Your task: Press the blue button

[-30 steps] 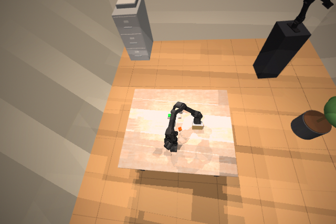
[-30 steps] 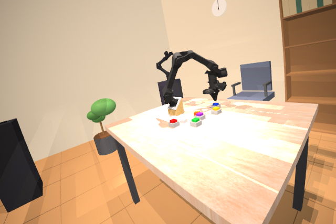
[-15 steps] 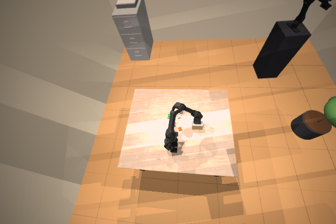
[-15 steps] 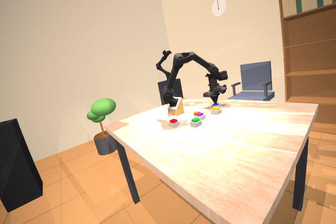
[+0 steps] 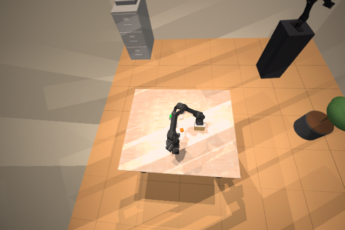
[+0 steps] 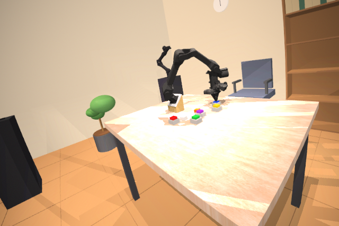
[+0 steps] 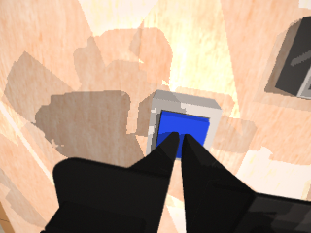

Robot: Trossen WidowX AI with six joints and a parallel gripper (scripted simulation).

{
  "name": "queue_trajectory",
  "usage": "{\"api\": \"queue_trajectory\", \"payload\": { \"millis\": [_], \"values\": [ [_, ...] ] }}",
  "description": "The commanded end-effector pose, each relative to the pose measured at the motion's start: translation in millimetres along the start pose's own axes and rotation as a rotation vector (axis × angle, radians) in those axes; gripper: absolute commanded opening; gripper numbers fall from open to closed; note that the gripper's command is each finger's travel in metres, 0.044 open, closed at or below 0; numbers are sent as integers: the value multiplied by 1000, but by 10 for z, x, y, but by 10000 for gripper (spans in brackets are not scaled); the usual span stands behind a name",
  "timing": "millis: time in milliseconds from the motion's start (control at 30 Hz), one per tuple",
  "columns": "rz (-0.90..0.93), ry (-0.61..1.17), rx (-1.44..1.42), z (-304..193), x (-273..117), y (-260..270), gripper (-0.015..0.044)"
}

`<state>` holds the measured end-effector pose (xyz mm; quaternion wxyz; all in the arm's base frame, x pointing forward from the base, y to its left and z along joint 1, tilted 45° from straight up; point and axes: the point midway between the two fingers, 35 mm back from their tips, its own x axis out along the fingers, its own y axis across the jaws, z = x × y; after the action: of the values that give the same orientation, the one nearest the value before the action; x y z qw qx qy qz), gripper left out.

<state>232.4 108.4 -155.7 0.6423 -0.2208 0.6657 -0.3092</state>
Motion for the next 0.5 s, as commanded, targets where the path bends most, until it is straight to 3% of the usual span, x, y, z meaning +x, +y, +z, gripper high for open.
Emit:
{"api": "queue_trajectory", "payload": {
  "millis": [0,167,333,467],
  "values": [
    [-3,0,-5,-4,11,-3,20],
    [-2,0,-5,-3,-295,2,20],
    [-2,0,-6,-5,-321,1,20],
    [-2,0,-6,143,-626,-2,125]
  ]
}}
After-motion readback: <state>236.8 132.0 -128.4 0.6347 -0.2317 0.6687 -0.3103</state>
